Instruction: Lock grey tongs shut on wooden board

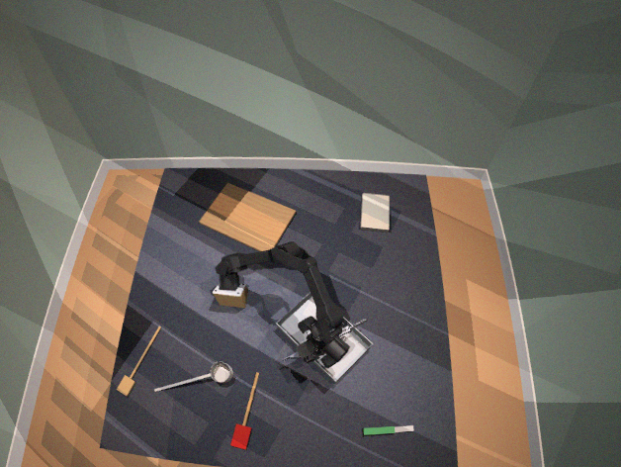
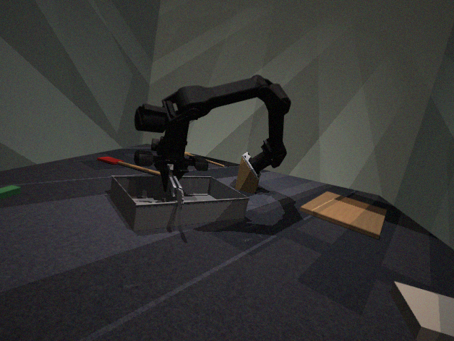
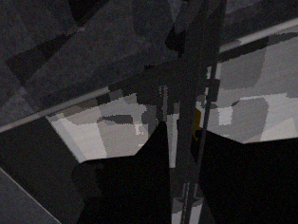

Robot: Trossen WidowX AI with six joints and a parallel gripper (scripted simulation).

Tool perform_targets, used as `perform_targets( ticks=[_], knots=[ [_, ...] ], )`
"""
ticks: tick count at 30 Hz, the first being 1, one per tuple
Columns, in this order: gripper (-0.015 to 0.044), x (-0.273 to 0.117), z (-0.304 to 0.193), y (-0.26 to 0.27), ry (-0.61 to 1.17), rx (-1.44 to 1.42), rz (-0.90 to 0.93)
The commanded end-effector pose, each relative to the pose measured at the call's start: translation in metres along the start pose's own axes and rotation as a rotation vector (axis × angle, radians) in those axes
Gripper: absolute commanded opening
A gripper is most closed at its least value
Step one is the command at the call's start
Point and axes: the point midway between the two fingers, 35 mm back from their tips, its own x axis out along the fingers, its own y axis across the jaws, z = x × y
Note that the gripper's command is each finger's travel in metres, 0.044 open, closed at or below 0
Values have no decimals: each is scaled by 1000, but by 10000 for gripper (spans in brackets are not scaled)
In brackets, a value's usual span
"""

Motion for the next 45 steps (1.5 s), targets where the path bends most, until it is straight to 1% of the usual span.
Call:
perform_targets(
  ticks=[1,3,4,8,14,16,28,31,45],
  knots=[
    [-90,0,0,1,1,-5,3],
    [-143,0,0,1,1,-5,3],
    [-150,-3,0,1,1,-4,3],
    [-150,-31,-2,6,1,-2,5],
    [-150,-108,0,4,2,4,5],
    [-150,-125,1,0,3,5,4],
    [-150,-127,2,0,3,5,3],
    [-150,-124,-5,-4,-1,-2,-3],
    [-150,-135,-80,-57,-19,-154,18]
  ],
)
